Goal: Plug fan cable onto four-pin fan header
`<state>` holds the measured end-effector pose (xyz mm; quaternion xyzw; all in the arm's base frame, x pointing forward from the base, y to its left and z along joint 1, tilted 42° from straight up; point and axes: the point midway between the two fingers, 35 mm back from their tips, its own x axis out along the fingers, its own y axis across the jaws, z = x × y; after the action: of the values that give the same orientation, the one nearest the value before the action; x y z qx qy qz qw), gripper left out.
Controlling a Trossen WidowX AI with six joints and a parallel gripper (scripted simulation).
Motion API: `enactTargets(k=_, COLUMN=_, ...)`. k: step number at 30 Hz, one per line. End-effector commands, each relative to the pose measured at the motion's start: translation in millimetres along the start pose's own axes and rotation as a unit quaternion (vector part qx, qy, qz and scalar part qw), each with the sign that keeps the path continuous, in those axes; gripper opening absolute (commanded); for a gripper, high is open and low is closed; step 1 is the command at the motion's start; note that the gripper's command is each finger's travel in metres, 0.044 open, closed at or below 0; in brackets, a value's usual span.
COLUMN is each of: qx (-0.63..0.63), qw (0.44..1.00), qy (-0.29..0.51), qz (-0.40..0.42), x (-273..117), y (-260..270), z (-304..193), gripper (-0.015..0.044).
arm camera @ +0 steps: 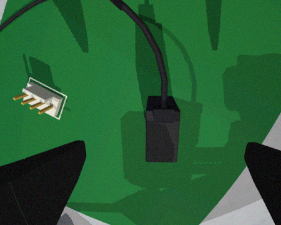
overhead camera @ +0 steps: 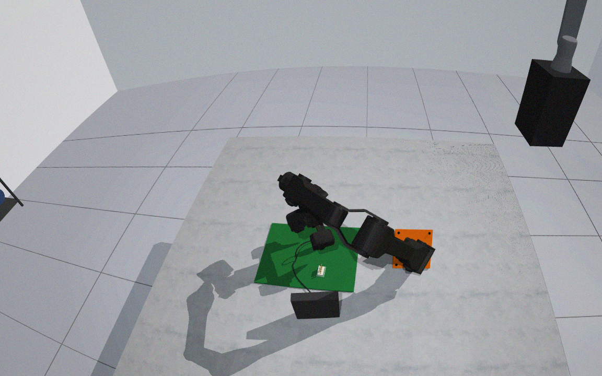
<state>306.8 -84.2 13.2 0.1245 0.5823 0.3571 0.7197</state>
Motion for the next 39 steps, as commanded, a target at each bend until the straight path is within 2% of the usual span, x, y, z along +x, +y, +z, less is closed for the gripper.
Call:
enactTargets(k=1, qx=0.004, qw=1.000, qy=0.000, qz=0.003, x=9.0, y=1.1, z=-1.2, gripper=0.0440)
enactTargets(k=22, qx=0.004, qw=1.000, qy=0.000, qz=0.004, x=33.9, y=2.4, z=-1.8, gripper=0.0440)
enactTargets(k=39, qx=0.000, qw=1.000, qy=0.000, qz=0.001, x=31.4, y=1.4, z=-0.6, gripper=0.0000)
